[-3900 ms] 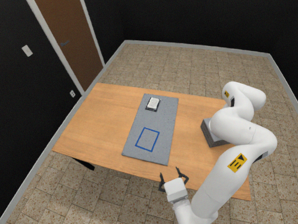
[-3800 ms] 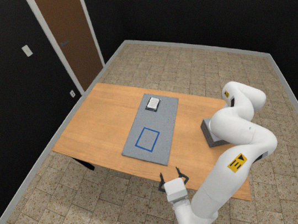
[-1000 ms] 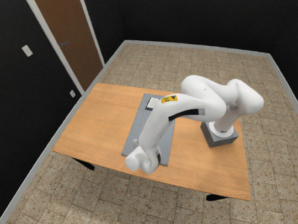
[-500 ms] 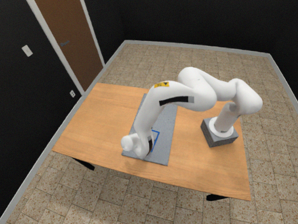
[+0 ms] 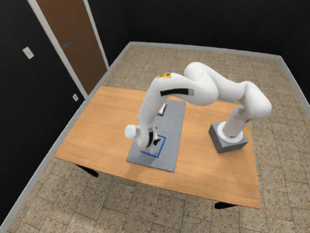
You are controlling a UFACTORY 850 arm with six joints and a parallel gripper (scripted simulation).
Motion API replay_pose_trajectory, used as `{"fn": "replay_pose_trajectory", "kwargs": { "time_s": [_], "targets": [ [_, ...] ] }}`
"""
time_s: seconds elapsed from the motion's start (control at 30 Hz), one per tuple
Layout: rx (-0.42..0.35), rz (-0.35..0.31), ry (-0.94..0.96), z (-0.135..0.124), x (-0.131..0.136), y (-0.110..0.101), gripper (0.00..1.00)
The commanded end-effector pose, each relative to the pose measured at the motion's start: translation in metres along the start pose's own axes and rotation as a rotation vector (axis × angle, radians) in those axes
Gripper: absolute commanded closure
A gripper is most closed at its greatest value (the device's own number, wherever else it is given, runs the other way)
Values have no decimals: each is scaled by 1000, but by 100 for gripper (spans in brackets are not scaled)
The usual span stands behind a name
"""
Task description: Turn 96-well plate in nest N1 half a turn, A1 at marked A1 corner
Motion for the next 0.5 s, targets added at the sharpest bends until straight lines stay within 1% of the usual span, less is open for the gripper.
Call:
{"fn": "replay_pose_trajectory", "kwargs": {
  "time_s": [0.0, 0.03, 0.17, 0.23, 0.3, 0.33, 0.47],
  "targets": [
    [16, 34, -49, -1, 15, 5, 0],
    [16, 34, -49, -1, 15, 5, 0],
    [63, 92, -152, -6, 38, 16, 0],
    [63, 92, -152, -6, 43, 19, 0],
    [90, 116, -202, -9, 55, 24, 0],
    [90, 116, -202, -10, 58, 26, 0],
    [137, 147, -278, -15, 78, 35, 0]
  ]
}}
Point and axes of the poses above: the point where the finger pads meet when closed, its own y axis out along the fingers, its own x axis across the jaws, z = x × y, the point moved 10 cm from there along -y, back along the fingers, and after that the axes turned 10 degrees about -y, right-handed, at the moved point
